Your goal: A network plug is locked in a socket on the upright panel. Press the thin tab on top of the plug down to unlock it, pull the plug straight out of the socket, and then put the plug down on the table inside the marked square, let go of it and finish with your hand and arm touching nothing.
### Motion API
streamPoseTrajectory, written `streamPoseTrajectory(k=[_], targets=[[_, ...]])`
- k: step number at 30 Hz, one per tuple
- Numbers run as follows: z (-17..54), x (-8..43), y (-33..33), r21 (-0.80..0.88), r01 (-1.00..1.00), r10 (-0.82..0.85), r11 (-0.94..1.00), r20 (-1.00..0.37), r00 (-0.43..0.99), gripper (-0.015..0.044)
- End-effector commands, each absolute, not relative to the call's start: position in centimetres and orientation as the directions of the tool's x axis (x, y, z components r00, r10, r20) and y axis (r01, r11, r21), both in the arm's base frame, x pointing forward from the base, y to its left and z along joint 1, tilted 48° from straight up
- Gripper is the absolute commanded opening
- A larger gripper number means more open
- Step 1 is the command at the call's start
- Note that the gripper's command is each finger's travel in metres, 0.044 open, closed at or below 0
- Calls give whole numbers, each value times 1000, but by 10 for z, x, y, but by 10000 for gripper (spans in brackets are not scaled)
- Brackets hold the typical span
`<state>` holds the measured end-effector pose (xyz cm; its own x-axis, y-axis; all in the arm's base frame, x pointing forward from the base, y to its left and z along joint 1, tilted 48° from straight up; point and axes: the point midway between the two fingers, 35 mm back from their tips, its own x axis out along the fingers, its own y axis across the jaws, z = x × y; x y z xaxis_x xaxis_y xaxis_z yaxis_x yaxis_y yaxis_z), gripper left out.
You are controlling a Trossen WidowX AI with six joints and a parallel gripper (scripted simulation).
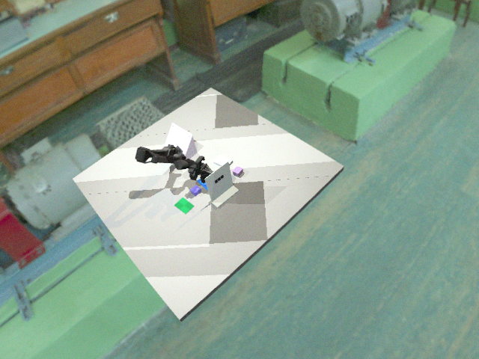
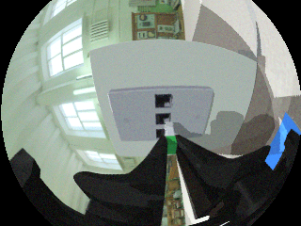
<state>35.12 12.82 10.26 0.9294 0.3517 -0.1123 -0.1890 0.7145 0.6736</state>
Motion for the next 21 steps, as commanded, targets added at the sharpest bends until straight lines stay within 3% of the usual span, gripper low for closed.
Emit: streamPoseTrajectory(k=[1,21], targets=[[102,347,127,675,-186,349,714,-112,930,0],[100,335,126,675,-186,349,714,-113,930,0]])
